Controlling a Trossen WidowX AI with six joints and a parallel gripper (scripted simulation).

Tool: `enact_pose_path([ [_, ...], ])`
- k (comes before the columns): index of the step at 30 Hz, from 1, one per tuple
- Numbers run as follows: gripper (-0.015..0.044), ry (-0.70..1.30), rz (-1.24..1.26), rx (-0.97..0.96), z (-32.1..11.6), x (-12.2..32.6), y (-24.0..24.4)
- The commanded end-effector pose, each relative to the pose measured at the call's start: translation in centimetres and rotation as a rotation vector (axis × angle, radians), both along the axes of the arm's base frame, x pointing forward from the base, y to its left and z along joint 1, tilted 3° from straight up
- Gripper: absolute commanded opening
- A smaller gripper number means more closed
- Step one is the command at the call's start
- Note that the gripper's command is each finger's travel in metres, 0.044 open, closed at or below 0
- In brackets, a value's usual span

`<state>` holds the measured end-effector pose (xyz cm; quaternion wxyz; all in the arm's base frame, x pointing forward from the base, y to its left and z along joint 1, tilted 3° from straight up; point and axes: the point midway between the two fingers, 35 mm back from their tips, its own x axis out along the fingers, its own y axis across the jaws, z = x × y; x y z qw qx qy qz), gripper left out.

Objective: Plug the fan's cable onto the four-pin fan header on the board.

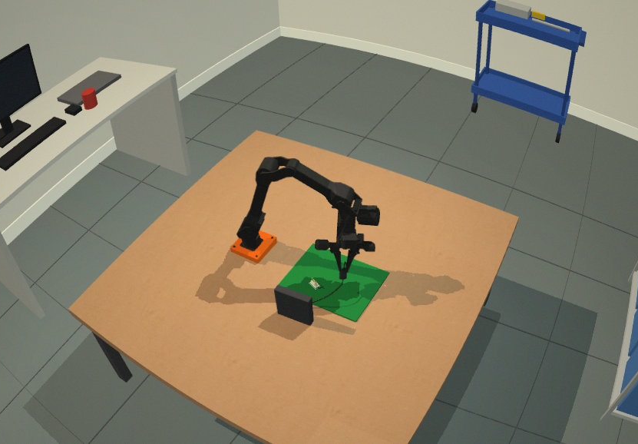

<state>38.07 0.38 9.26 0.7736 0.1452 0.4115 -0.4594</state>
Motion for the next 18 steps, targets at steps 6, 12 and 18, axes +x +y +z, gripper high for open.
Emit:
enact_pose_path([
  [6, 0.0, -0.068, 0.007, -0.101, -0.25, -0.14, 0.21],
  [12, 0.0, -0.117, 0.014, -0.167, -0.28, -0.26, 0.44],
  [18, 0.0, -0.168, 0.022, -0.231, -0.23, -0.45, 0.71],
])
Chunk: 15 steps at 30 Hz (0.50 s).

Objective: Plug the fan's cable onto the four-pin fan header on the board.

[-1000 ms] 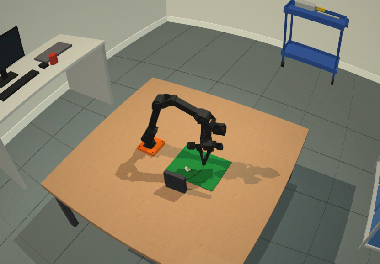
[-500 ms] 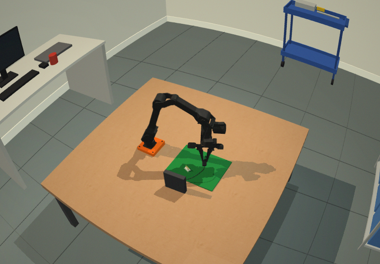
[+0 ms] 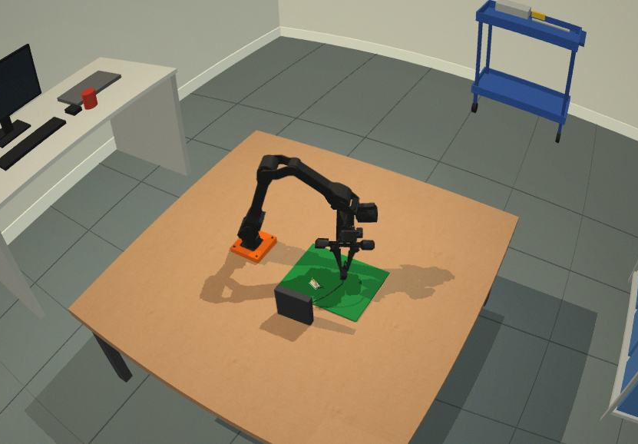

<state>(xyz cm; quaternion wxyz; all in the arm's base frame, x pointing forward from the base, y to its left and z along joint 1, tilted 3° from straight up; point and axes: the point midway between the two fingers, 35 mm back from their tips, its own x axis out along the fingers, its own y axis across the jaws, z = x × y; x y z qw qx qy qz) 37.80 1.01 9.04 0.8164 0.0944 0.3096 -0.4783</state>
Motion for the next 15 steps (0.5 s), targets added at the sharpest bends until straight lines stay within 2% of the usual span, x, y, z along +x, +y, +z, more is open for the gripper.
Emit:
enact_pose_path([
  [1, 0.0, -0.036, 0.001, -0.041, -0.01, -0.22, 0.12],
  [15, 0.0, -0.164, 0.02, -0.181, 0.39, -1.01, 0.88],
])
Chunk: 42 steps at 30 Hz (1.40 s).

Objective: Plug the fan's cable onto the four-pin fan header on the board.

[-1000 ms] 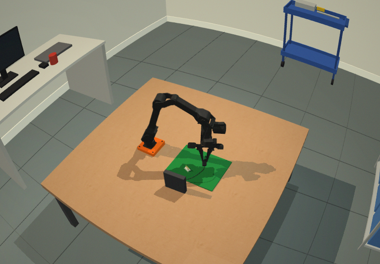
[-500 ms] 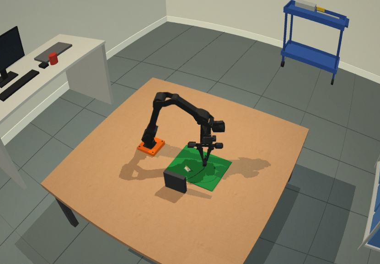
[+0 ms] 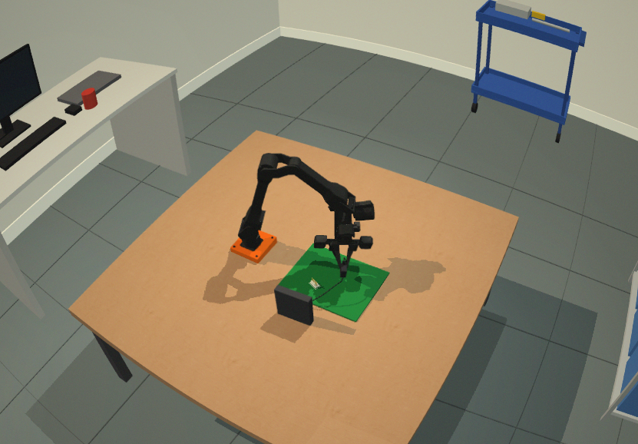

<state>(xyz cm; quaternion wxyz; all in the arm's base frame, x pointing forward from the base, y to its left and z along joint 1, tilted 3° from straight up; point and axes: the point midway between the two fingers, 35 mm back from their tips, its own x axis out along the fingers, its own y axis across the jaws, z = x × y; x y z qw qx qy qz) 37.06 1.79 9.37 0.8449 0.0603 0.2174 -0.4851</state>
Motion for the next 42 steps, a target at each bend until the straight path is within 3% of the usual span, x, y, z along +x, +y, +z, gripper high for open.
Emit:
enact_pose_path([
  [1, 0.0, -0.039, 0.002, -0.036, 0.1, -0.3, 0.2],
  [21, 0.0, -0.23, 0.031, -0.207, 1.1, -2.2, 1.4],
  [42, 0.0, -0.209, 0.031, -0.196, 1.9, -2.0, 1.4],
])
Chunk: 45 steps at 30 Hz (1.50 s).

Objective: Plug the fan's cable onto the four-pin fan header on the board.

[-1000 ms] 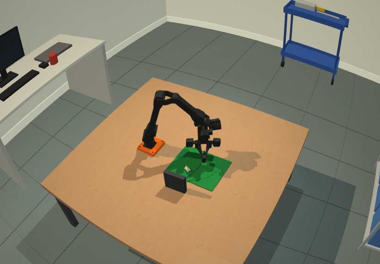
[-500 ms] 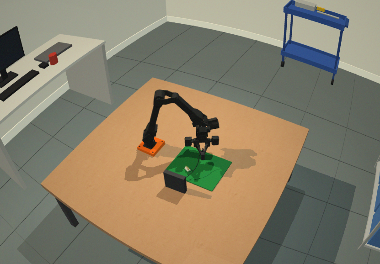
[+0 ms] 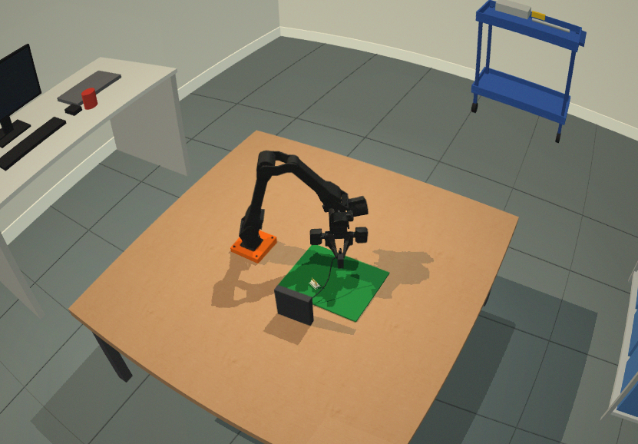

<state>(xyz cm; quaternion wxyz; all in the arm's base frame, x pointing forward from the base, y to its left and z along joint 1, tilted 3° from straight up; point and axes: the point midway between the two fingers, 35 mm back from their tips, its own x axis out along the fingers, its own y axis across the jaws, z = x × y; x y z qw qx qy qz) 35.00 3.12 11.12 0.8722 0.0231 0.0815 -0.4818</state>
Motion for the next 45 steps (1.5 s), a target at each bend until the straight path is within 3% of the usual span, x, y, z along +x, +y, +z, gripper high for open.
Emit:
enact_pose_path([
  [1, 0.0, -0.003, 0.0, 0.001, 0.2, 0.0, 0.0],
  [45, 0.0, -0.001, 0.0, 0.001, -3.1, -0.5, 0.6],
])
